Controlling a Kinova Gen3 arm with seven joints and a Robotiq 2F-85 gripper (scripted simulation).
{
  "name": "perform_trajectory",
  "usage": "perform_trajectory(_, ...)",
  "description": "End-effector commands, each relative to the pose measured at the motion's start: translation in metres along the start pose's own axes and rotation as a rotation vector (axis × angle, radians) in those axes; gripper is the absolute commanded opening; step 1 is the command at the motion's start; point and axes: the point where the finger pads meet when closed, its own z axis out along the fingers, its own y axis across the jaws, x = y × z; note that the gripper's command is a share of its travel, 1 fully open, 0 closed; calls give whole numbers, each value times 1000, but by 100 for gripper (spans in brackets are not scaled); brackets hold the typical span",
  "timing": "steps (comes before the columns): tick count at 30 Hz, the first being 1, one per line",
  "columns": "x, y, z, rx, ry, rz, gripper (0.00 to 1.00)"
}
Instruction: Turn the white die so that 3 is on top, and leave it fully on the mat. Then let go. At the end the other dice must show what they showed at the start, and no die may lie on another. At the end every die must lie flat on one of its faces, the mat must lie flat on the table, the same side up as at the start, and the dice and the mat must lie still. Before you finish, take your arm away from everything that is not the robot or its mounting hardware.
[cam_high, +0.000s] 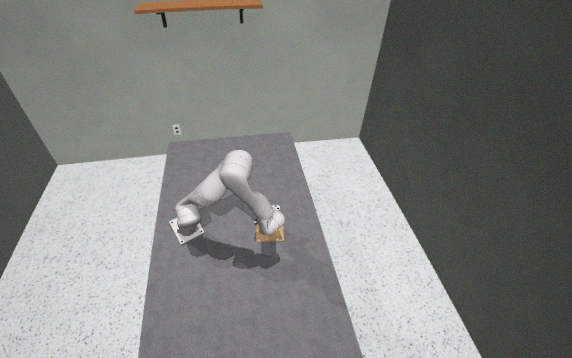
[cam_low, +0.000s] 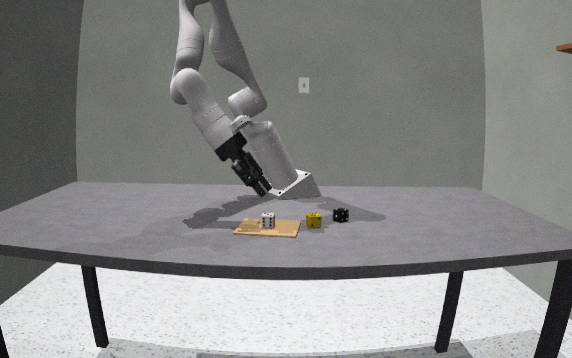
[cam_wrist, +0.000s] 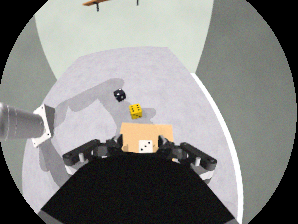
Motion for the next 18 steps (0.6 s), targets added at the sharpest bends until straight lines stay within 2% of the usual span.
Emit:
perform_trajectory(1, 6, 0, 0, 1, -13, -14, 67)
perform_trajectory(12, 7, 3, -1, -12, -98, -15, 67)
perform_trajectory(18, 8, 5, -2, -21, -120, -16, 67)
